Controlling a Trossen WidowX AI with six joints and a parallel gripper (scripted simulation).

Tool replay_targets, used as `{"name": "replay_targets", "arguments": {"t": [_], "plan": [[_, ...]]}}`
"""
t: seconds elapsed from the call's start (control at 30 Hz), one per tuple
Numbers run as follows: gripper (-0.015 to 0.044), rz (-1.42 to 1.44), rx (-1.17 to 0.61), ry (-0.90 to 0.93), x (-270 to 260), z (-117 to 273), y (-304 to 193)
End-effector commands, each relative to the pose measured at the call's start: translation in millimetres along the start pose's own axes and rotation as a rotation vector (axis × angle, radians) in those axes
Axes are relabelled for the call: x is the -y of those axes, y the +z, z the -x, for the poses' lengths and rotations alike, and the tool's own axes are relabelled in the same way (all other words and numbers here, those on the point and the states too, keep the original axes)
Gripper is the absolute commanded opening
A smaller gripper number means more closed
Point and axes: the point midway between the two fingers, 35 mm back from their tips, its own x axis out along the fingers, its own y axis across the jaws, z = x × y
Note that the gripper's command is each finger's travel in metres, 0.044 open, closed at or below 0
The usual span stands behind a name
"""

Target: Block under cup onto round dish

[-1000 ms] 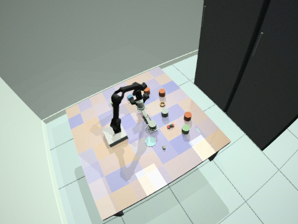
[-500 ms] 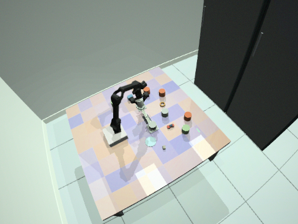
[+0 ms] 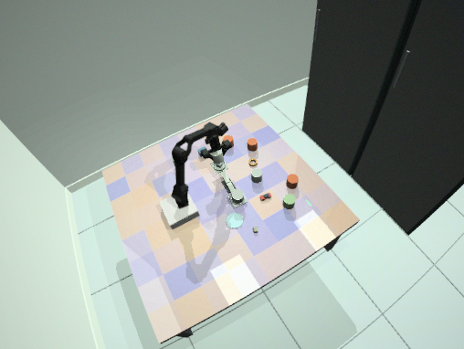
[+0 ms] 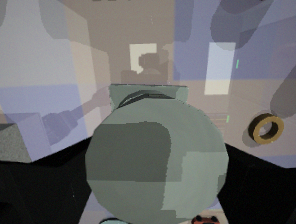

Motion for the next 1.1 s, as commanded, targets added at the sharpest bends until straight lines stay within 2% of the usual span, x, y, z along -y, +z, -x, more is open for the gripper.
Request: {"name": "replay_targets", "arguments": {"t": [0.0, 0.87, 1.07], "plan": [[0.0000, 0.002, 0.007, -0.006, 0.5, 8.2, 1.0], [0.0000, 0.002, 0.007, -0.006, -4.8, 41.2, -1.8], [0.0000, 0.000, 0.000, 0.000, -4.8, 35.1, -2.5]]}}
